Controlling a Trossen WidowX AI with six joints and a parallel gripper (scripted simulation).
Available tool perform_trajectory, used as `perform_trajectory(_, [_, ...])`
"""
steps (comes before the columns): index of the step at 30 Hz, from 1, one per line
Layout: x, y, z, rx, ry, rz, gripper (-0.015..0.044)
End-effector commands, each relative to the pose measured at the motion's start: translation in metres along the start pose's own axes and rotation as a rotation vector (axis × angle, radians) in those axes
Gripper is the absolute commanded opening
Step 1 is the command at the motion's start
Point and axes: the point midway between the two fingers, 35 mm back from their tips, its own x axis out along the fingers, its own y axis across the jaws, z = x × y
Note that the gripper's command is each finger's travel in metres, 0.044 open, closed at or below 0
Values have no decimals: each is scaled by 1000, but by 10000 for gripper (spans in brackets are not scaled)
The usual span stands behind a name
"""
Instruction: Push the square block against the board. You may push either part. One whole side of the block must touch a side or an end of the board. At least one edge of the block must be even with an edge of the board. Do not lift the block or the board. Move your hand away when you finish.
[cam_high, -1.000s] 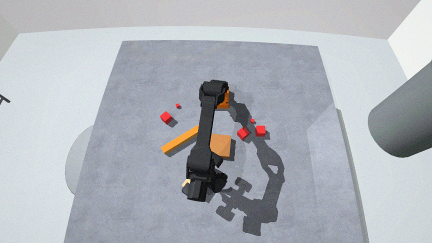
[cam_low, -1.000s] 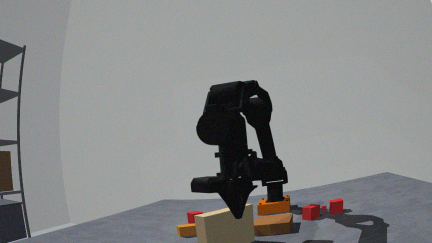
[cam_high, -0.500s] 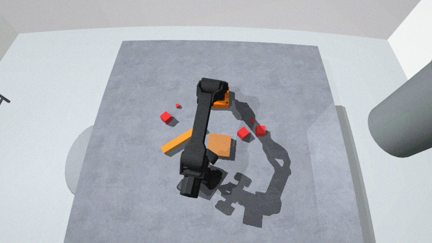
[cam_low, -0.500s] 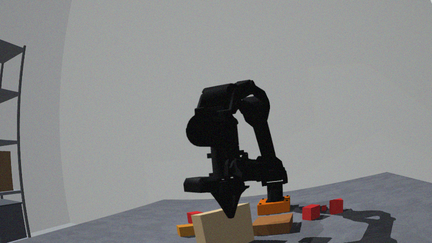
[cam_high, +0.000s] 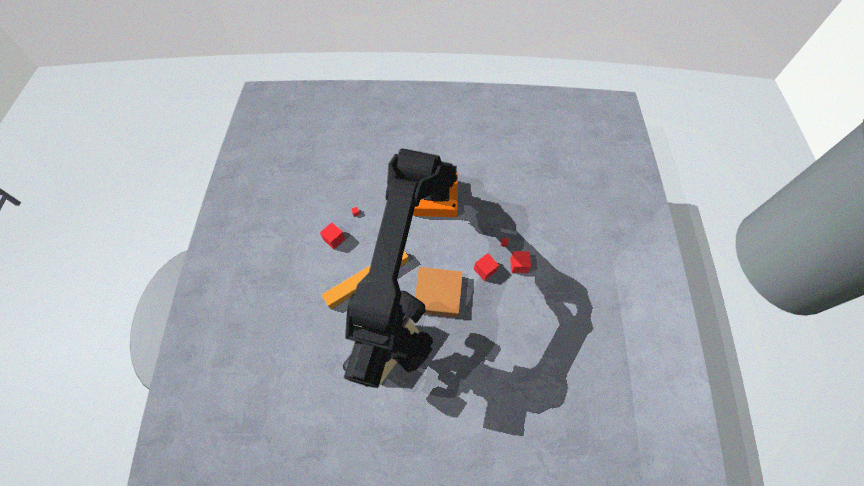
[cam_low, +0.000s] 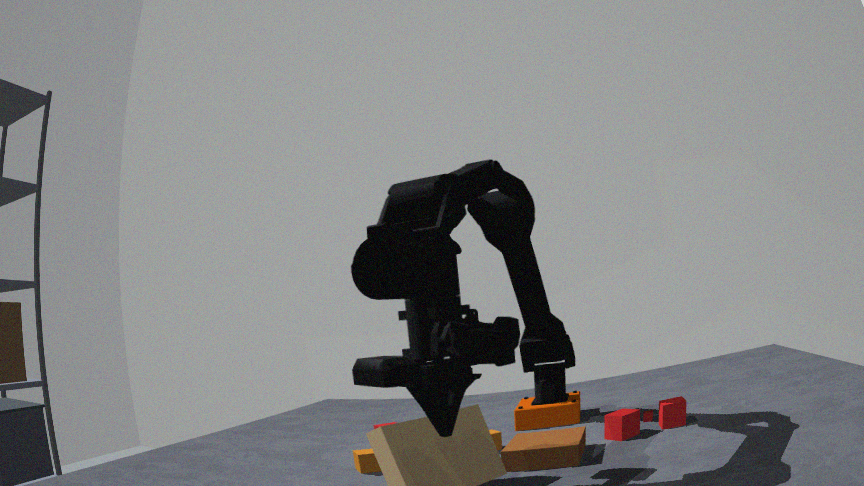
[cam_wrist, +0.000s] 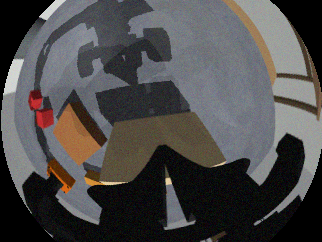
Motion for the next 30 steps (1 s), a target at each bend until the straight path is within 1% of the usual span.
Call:
perform_trajectory(1, [-1,1,-6,-4,-1,0,0])
perform_trajectory(8, [-1,1,-8,-4,0,0,0])
perform_trajectory(30, [-1,0,27,-4,-3,0,0])
